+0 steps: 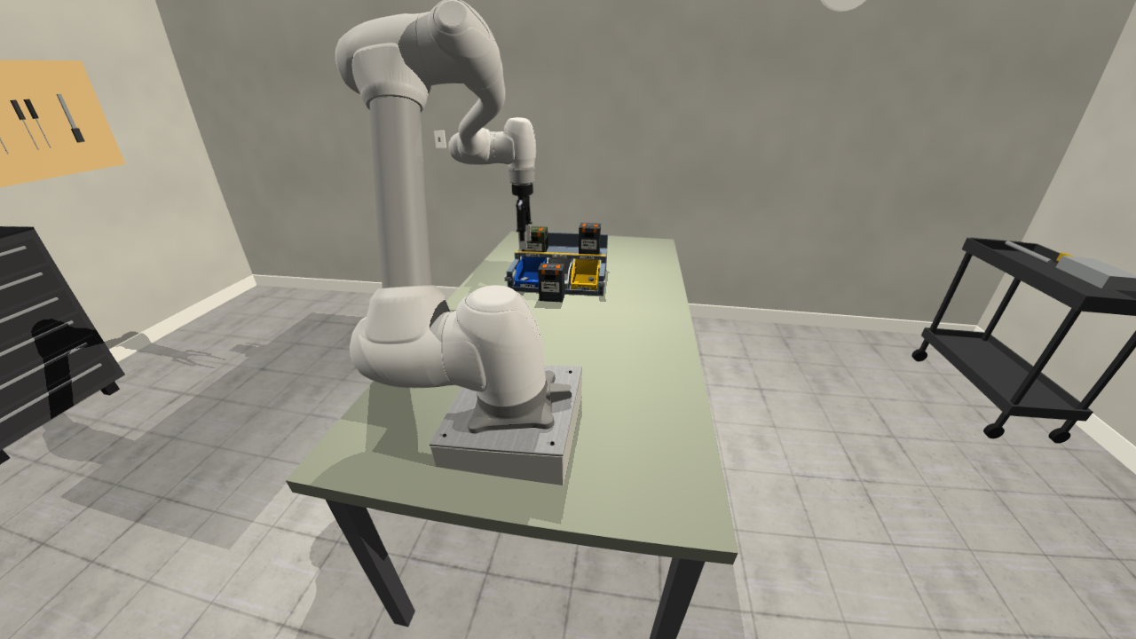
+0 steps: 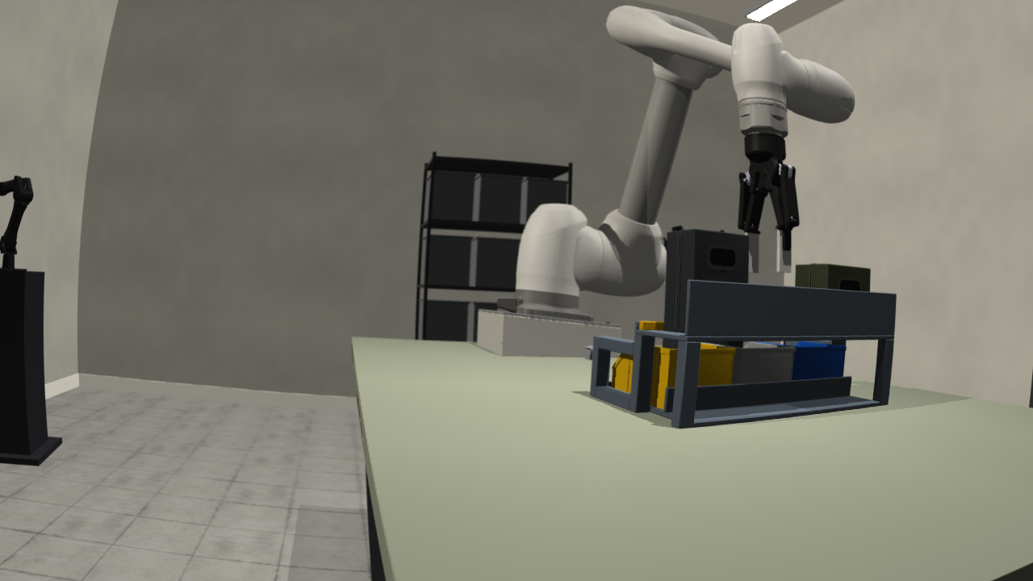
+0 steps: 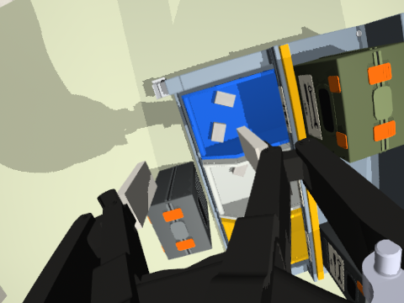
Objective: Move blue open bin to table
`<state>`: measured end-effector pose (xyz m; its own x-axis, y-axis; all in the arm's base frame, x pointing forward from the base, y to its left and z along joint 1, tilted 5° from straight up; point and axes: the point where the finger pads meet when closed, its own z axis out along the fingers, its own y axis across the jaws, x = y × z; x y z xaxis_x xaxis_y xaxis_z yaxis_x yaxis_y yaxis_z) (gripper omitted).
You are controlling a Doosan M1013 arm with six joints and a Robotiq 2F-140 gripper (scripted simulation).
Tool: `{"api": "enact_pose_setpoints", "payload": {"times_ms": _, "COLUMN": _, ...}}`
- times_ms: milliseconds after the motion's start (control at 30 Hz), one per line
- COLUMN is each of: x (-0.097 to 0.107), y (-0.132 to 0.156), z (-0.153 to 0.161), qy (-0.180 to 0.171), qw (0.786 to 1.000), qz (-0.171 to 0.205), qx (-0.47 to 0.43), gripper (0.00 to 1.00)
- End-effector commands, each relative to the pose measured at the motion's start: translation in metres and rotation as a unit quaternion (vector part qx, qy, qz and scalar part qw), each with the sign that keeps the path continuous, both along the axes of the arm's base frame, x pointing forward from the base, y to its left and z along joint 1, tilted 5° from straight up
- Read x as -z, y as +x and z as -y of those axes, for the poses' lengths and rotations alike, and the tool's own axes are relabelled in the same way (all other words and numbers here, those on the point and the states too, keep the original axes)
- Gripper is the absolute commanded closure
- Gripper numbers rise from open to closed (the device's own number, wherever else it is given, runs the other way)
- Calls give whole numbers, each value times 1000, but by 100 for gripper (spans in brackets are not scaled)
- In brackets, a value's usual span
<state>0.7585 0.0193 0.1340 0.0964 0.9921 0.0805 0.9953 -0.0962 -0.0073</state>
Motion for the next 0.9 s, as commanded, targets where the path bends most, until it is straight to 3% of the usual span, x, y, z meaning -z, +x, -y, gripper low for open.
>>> {"api": "enact_pose_setpoints", "payload": {"times_ms": 0, "x": -4, "y": 0, "z": 0, "qy": 0, "qw": 1000, "qz": -2, "qx": 22, "gripper": 43}}
{"api": "enact_pose_setpoints", "payload": {"times_ms": 867, "x": -9, "y": 0, "z": 1, "qy": 0, "qw": 1000, "qz": -2, "qx": 22, "gripper": 43}}
